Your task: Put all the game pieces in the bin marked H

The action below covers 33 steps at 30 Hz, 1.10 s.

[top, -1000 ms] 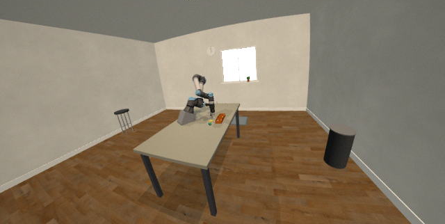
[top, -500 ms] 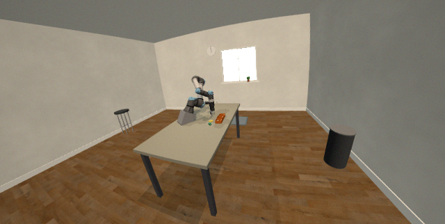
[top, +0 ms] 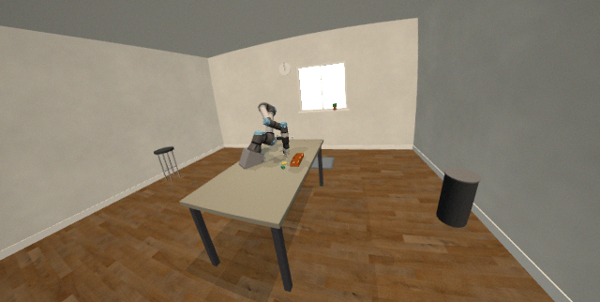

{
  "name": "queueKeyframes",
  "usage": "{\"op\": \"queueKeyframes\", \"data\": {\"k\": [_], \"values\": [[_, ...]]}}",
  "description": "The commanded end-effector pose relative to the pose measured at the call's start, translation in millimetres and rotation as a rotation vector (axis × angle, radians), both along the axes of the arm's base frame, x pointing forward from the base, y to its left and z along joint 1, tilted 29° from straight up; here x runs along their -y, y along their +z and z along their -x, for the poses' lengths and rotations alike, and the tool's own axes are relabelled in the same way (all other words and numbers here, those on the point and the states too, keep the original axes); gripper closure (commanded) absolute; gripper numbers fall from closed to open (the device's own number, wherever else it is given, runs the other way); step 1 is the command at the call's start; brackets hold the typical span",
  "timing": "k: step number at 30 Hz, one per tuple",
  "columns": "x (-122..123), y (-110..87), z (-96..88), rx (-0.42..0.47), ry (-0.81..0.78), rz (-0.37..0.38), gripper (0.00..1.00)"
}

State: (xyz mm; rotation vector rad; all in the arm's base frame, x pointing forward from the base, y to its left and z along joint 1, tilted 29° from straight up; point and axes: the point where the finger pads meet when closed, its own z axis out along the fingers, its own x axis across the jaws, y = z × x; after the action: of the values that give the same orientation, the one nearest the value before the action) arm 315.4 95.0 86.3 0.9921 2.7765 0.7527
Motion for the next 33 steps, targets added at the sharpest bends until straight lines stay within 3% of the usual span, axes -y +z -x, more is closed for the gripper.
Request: {"op": "queueKeyframes", "data": {"k": [1,14,16,29,33], "values": [[7,0.4,-10.1,0.0,0.0,0.0,0.51],[48,-0.1,-76.5,0.0,0.0,0.0,0.51],[48,-0.1,-76.5,0.0,0.0,0.0,0.51],[88,-0.7,-143.0,0.202,0.416,0.126,0.51],[90,-0.7,-145.5,0.23,0.473,0.144,0.51]]}}
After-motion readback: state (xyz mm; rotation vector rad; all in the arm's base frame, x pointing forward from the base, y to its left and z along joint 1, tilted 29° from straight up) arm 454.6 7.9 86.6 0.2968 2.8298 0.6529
